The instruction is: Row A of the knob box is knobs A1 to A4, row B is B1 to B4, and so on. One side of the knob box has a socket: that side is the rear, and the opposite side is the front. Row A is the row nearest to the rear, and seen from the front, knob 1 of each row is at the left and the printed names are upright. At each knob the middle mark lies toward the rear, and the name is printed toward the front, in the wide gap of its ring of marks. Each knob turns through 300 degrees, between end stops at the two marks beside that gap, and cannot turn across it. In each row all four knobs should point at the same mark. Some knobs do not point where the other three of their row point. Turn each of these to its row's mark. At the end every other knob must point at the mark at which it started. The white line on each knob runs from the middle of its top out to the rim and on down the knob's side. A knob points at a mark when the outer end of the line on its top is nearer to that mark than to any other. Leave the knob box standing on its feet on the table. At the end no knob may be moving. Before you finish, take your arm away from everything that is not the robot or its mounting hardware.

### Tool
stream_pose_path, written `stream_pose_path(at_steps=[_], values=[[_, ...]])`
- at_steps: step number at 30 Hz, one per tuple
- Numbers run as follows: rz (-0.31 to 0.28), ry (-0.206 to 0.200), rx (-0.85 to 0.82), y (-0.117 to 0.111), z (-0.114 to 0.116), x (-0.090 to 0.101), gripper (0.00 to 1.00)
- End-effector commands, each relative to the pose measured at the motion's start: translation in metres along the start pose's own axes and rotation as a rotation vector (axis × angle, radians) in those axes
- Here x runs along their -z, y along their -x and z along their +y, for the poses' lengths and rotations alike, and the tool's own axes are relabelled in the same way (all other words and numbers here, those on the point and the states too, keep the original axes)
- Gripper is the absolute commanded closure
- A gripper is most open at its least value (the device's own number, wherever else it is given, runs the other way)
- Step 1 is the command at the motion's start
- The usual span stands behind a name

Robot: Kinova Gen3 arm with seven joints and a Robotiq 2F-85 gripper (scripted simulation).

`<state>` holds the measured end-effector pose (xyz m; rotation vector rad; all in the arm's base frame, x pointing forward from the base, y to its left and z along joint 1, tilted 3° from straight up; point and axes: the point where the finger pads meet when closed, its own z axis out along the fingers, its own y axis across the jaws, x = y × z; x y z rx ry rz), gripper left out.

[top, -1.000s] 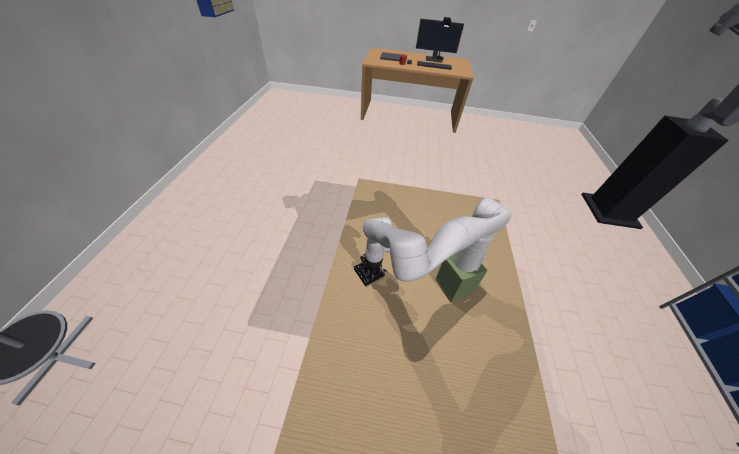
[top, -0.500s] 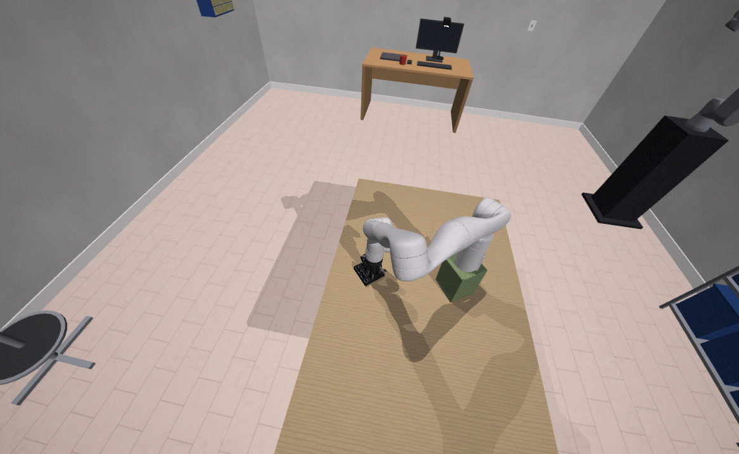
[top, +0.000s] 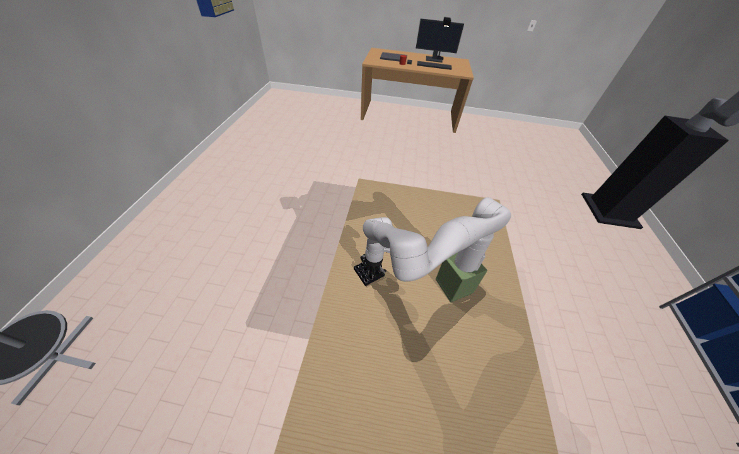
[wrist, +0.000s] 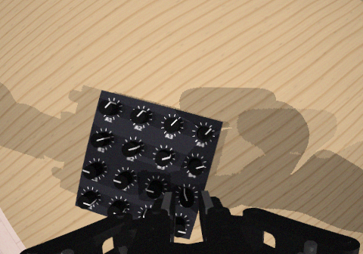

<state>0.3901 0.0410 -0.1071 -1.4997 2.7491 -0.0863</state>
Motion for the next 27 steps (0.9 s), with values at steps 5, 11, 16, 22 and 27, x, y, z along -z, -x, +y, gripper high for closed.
stream_pose_path(at_steps=[5,11,16,22,27], values=[[0.002,-0.002,0.002,-0.003,-0.001,-0.001,0.81],[0.001,-0.002,0.002,-0.002,-0.001,-0.001,0.81],[0.000,-0.002,0.004,-0.001,-0.001,-0.004,0.81],[-0.001,-0.003,0.006,-0.001,-0.002,-0.007,0.81],[-0.001,-0.003,0.004,-0.001,-0.002,-0.011,0.81]])
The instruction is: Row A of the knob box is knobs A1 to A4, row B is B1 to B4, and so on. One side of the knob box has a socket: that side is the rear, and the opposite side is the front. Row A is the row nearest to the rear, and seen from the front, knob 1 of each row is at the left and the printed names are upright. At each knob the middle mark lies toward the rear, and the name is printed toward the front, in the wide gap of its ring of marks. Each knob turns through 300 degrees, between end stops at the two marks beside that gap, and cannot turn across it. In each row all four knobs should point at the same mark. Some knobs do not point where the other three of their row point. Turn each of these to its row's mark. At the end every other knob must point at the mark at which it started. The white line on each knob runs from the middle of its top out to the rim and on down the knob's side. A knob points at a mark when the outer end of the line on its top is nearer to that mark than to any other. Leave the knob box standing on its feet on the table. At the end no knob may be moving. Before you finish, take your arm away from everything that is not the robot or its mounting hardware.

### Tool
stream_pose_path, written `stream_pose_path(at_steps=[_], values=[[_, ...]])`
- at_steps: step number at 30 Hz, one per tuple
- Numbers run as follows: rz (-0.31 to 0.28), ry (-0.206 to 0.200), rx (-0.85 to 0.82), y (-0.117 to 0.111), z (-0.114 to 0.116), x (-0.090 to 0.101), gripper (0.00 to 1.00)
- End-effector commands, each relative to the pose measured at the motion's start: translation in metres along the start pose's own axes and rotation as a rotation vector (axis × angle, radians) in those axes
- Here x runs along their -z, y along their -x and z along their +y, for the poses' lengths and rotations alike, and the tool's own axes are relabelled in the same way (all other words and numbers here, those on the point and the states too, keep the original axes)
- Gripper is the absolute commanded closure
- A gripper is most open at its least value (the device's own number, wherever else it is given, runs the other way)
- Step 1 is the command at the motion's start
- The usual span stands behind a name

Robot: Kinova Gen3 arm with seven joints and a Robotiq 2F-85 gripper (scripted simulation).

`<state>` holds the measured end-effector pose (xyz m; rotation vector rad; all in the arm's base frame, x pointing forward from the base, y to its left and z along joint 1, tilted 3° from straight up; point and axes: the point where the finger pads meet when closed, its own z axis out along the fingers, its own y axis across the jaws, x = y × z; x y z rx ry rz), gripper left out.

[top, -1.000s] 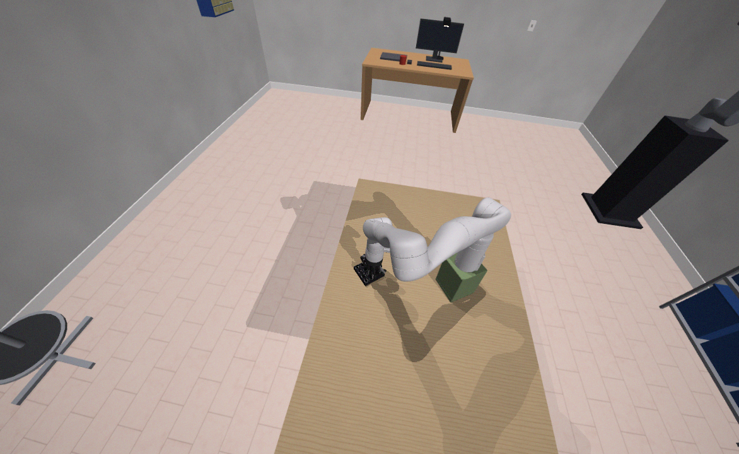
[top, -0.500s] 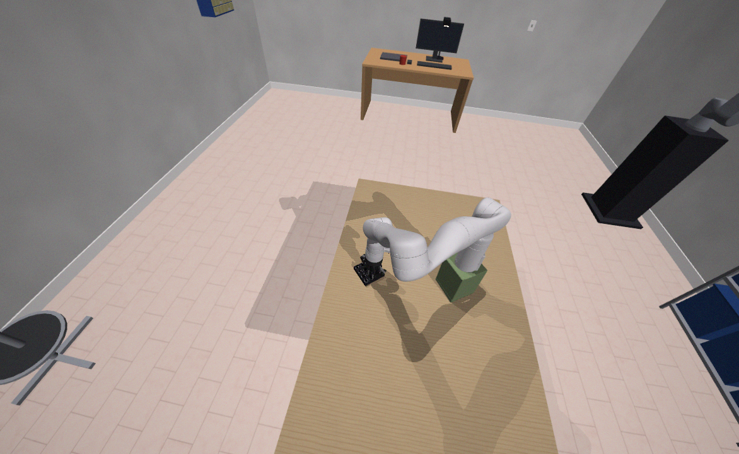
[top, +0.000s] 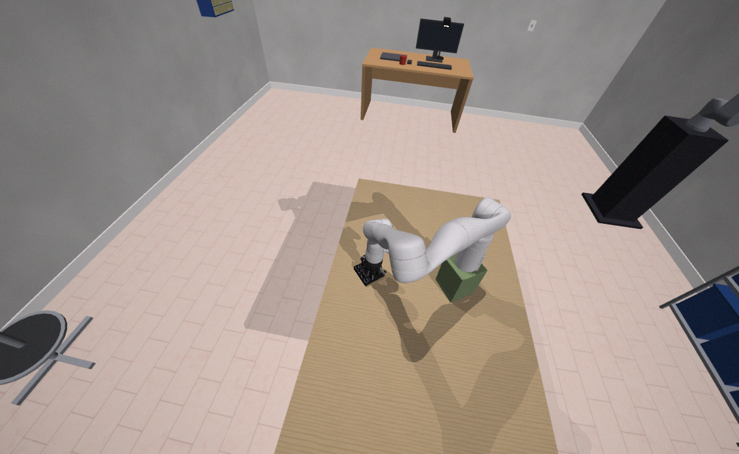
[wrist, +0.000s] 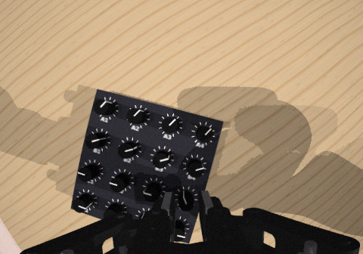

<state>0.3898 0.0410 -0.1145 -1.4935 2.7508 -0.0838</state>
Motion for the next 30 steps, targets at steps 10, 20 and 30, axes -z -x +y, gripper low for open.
stream_pose_path(at_steps=[10,20,30], values=[[0.002,-0.003,0.007,-0.0010,-0.0021,-0.0072,0.81],[0.002,-0.003,0.007,-0.0010,-0.0021,-0.0074,0.81],[0.002,-0.003,0.007,-0.0010,-0.0021,-0.0074,0.81]])
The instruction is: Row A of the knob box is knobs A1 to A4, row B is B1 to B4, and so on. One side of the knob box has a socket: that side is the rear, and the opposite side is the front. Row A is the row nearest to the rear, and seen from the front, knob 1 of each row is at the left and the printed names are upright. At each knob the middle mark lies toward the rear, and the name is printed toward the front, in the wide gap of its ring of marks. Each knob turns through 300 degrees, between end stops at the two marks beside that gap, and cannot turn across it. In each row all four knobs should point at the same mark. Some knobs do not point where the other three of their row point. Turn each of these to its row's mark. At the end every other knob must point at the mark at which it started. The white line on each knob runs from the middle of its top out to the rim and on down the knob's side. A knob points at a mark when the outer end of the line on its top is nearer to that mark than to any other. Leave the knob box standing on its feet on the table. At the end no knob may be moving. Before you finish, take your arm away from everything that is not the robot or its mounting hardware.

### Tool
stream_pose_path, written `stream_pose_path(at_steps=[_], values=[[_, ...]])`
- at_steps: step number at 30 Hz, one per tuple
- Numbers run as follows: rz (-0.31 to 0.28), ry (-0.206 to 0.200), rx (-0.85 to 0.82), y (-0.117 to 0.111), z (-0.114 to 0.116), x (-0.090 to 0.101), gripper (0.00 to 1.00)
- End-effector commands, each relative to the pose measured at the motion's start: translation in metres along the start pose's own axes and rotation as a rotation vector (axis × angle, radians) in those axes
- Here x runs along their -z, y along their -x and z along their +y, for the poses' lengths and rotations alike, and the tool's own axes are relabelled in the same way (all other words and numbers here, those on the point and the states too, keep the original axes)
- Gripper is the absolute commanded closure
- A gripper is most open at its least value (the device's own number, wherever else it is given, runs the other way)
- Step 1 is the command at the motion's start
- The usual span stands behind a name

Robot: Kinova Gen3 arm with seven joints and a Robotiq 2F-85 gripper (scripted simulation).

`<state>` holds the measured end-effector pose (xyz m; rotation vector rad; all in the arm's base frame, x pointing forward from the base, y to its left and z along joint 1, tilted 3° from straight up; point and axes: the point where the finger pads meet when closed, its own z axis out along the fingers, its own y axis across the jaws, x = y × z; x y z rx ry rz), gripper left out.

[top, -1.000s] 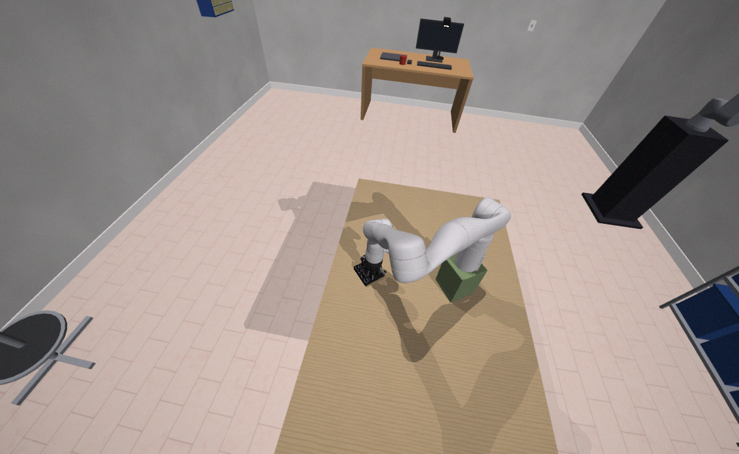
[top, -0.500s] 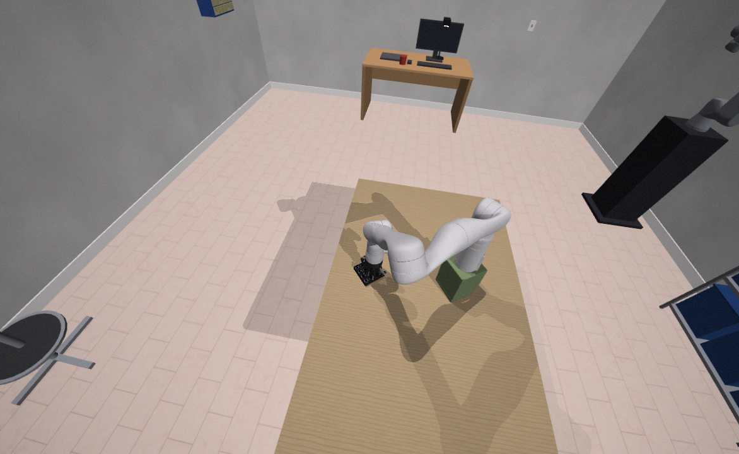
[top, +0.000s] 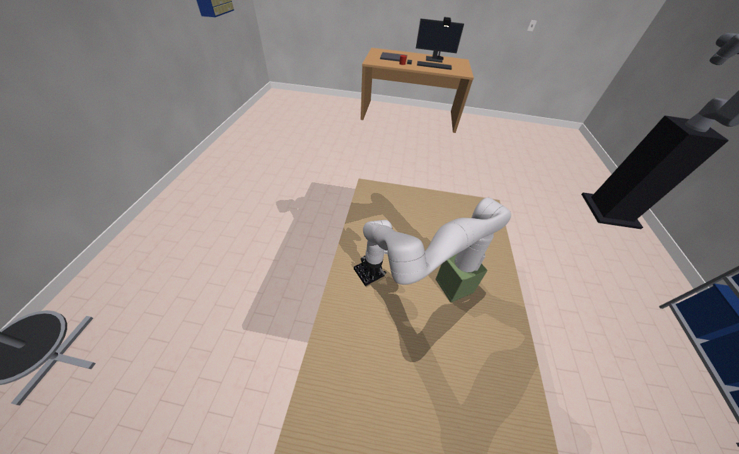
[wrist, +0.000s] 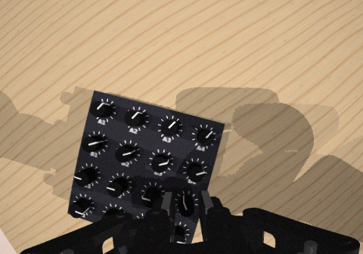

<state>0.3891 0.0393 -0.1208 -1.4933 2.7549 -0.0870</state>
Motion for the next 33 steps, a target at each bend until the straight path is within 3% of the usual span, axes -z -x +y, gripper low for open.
stream_pose_path(at_steps=[1,17,18,33], values=[[-0.003,-0.003,0.008,0.0008,-0.0021,-0.0010,0.81],[-0.003,-0.003,0.008,0.0008,-0.0021,-0.0010,0.81],[-0.003,-0.003,0.008,0.0008,-0.0021,-0.0010,0.92],[-0.002,-0.003,0.008,0.0008,-0.0021,-0.0010,0.92]])
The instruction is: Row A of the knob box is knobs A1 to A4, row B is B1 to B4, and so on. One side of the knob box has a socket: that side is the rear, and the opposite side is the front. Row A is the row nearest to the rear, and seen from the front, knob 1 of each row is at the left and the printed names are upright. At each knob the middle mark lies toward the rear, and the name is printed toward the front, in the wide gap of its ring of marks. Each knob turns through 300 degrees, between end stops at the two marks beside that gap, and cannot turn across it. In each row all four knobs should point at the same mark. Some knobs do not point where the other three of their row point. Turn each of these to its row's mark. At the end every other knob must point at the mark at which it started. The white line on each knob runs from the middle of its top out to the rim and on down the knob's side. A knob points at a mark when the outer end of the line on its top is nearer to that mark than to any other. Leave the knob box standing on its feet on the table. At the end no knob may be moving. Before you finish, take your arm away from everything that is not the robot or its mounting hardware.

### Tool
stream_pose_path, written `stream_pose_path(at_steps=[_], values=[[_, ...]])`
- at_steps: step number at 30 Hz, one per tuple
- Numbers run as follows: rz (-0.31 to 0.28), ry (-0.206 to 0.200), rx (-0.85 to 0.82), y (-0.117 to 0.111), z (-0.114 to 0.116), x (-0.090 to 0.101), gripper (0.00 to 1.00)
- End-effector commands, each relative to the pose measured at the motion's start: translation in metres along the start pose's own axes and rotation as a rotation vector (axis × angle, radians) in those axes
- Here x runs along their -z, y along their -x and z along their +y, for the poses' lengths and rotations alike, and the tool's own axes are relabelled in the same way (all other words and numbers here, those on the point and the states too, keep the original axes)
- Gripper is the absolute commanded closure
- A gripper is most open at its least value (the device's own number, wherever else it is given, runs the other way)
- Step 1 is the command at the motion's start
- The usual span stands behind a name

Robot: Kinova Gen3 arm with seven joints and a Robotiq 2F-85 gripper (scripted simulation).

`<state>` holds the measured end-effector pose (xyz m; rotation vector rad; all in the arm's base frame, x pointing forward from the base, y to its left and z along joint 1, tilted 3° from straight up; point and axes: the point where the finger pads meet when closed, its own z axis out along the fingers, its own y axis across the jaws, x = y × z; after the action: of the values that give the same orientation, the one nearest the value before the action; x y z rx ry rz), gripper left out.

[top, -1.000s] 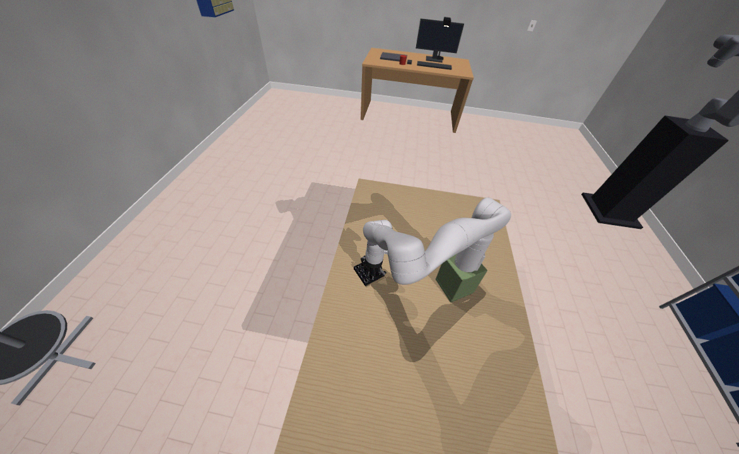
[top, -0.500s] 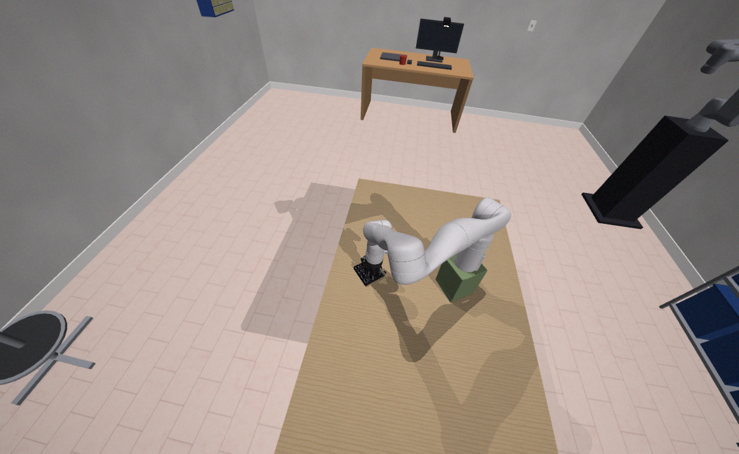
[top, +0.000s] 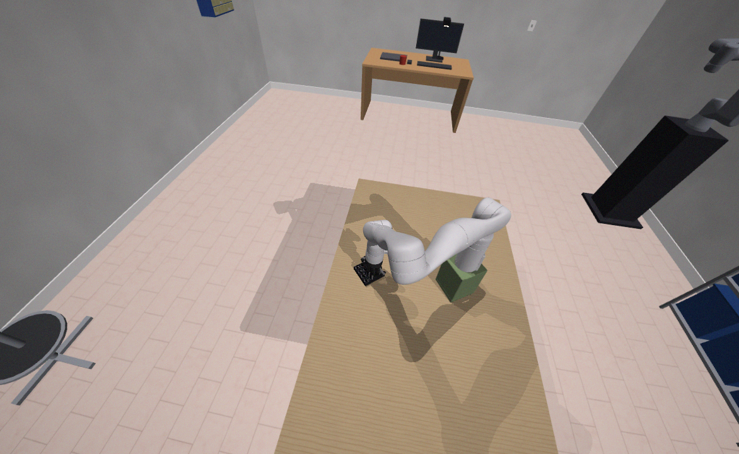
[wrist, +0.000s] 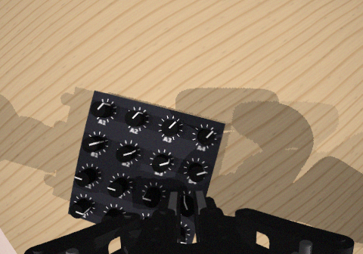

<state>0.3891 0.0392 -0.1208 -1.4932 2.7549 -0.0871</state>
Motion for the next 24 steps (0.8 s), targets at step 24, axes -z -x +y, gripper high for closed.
stream_pose_path(at_steps=[24], values=[[-0.002,-0.003,0.018,0.0008,-0.0021,-0.0009,0.92]])
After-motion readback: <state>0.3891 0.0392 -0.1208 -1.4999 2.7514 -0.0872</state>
